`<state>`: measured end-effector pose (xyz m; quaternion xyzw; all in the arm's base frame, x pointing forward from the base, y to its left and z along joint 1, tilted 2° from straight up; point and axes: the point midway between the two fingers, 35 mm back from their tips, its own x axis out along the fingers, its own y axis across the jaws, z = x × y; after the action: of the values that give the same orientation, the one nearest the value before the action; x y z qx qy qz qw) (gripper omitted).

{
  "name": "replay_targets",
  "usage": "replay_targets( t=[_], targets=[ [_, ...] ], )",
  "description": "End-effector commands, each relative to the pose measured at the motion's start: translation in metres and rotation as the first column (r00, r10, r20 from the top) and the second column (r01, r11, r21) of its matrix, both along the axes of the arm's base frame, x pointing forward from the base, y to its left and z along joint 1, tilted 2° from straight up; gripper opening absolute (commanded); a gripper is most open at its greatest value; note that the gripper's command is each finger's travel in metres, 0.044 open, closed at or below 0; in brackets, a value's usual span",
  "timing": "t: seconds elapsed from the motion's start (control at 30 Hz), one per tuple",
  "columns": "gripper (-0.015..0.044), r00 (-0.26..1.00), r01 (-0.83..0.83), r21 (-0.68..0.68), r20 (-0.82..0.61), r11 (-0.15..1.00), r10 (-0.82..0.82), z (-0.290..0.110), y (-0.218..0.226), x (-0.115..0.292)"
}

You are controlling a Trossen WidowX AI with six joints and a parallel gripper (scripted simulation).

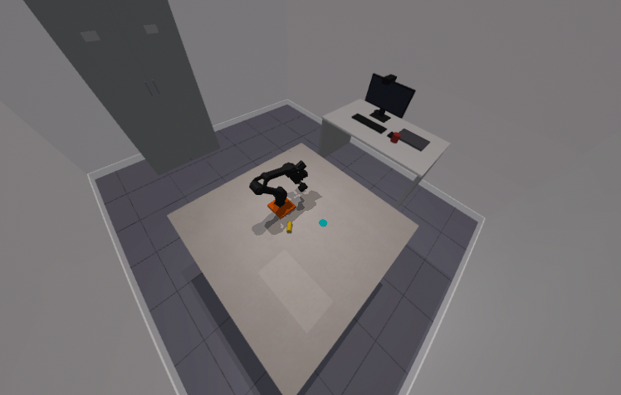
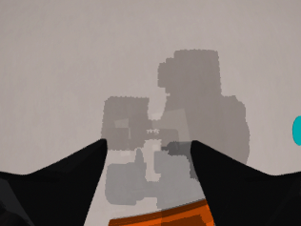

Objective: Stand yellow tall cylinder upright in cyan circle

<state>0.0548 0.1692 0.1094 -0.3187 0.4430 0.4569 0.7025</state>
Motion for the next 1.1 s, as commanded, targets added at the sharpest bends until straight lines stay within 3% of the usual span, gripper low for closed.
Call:
replay_targets(
  t=[0.0, 0.3, 0.6, 0.83, 1.07],
  targets=[
    [0.0309, 0.984, 0.176, -0.022, -0.027, 0.984, -0.176, 0.005, -0.007, 0.026],
    [0.0309, 0.806, 0.581, -0.083, -0.076, 0.81, -0.586, 0.017, -0.044, 0.089],
    [0.0309, 0.461, 0.867, -0.147, -0.122, 0.475, -0.879, 0.027, -0.105, 0.136],
    [0.0309, 0.118, 0.968, -0.201, -0.154, 0.149, -0.981, 0.034, -0.165, 0.157],
    [0.0309, -0.241, 0.948, -0.256, -0.183, -0.19, -0.953, 0.039, -0.231, 0.159]
  ],
)
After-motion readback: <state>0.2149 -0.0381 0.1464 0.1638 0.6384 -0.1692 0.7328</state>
